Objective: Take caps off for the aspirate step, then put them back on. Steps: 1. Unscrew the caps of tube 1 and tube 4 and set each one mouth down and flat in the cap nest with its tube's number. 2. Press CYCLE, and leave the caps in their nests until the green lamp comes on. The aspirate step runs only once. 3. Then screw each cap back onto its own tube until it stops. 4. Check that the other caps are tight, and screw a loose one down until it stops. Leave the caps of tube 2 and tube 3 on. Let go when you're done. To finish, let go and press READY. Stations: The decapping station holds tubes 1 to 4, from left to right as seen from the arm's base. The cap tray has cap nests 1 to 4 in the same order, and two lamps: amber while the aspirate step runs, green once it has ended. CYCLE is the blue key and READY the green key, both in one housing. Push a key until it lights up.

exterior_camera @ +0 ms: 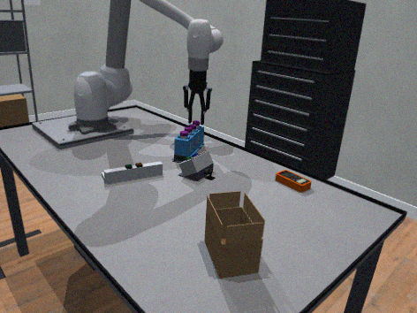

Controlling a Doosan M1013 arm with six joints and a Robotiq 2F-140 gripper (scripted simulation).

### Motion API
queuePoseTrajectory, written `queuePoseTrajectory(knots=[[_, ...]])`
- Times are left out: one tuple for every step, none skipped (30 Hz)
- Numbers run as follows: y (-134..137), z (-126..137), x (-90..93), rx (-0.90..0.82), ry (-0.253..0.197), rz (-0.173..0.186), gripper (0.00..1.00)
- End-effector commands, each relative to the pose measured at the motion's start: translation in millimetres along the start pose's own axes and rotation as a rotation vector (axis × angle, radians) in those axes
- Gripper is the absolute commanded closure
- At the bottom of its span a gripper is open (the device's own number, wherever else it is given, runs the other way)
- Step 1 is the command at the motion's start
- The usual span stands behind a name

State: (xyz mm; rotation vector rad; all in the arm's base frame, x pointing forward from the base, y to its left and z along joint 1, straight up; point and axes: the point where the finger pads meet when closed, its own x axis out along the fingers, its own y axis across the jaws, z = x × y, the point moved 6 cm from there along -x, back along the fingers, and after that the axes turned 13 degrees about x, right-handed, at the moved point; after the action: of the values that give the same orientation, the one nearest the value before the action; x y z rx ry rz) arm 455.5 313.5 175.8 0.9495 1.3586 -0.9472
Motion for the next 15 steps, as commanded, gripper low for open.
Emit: queuePoseTrajectory(knots=[[0.3, -0.7, -2.6, 0.015, -0.006, 0.002, 0.59], [0.3, -0.6, -3.1, 0.015, -0.005, 0.002, 0.59], [0.3, -0.7, -3.6, 0.015, -0.005, 0.002, 0.59], [0.4, -0.7, -4.1, 0.015, -0.005, 0.002, 0.59], [0.4, -0.7, -4.6, 0.015, -0.005, 0.002, 0.59], [0.4, -0.8, -4.8, 0.015, -0.005, 0.002, 0.59], [0.4, -0.8, -4.8, 0.015, -0.005, 0.002, 0.59], [0.4, -0.8, -4.8, 0.015, -0.005, 0.002, 0.59], [0.4, -0.8, -4.8, 0.015, -0.005, 0.002, 0.59], [0.4, -0.8, -4.8, 0.015, -0.005, 0.002, 0.59], [0.4, -0.8, -4.8, 0.015, -0.005, 0.002, 0.59], [0.4, -0.8, -4.7, 0.015, -0.005, 0.002, 0.7], [0.4, -0.8, -4.7, 0.015, -0.005, 0.002, 0.7], [0.4, -0.8, -4.7, 0.015, -0.005, 0.002, 0.7], [0.4, -0.8, -4.7, 0.015, -0.005, 0.002, 0.7]])
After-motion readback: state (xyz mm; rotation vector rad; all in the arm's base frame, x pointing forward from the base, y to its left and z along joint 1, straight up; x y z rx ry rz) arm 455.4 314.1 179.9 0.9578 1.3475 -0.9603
